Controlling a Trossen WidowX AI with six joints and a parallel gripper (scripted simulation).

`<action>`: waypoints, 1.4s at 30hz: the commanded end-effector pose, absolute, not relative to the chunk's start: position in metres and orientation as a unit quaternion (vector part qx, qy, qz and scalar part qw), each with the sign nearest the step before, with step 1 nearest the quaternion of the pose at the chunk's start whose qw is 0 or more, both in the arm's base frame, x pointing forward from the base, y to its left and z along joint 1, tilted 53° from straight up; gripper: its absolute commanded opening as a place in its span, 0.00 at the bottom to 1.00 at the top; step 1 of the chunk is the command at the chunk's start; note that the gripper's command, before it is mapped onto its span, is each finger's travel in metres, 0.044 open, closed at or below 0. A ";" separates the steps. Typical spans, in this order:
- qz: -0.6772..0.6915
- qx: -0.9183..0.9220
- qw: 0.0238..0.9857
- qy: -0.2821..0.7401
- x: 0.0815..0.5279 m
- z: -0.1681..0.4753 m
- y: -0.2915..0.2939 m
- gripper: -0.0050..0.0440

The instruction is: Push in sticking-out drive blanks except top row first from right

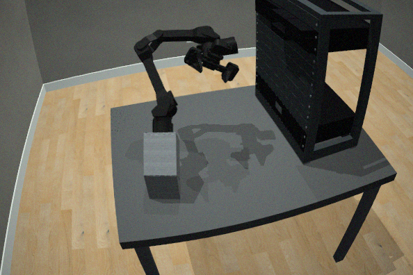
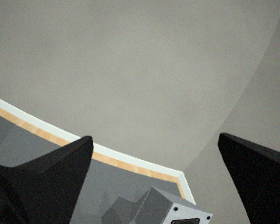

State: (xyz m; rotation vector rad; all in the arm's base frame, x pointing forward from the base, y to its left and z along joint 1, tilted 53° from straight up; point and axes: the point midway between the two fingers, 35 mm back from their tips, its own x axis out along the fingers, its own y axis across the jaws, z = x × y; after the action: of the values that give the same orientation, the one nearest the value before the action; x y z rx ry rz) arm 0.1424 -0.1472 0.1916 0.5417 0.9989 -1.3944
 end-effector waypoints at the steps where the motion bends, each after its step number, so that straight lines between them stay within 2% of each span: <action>1: -0.607 0.238 0.624 0.431 0.143 0.194 -0.148 1.00; 21: -0.595 0.217 0.653 0.416 0.145 0.197 -0.154 1.00; 42: -0.509 0.075 0.800 0.310 0.156 0.215 -0.191 1.00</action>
State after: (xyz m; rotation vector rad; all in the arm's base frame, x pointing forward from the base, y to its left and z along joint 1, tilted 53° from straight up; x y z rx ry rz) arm 0.1545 -0.1818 0.2105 0.2350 0.7422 -1.1774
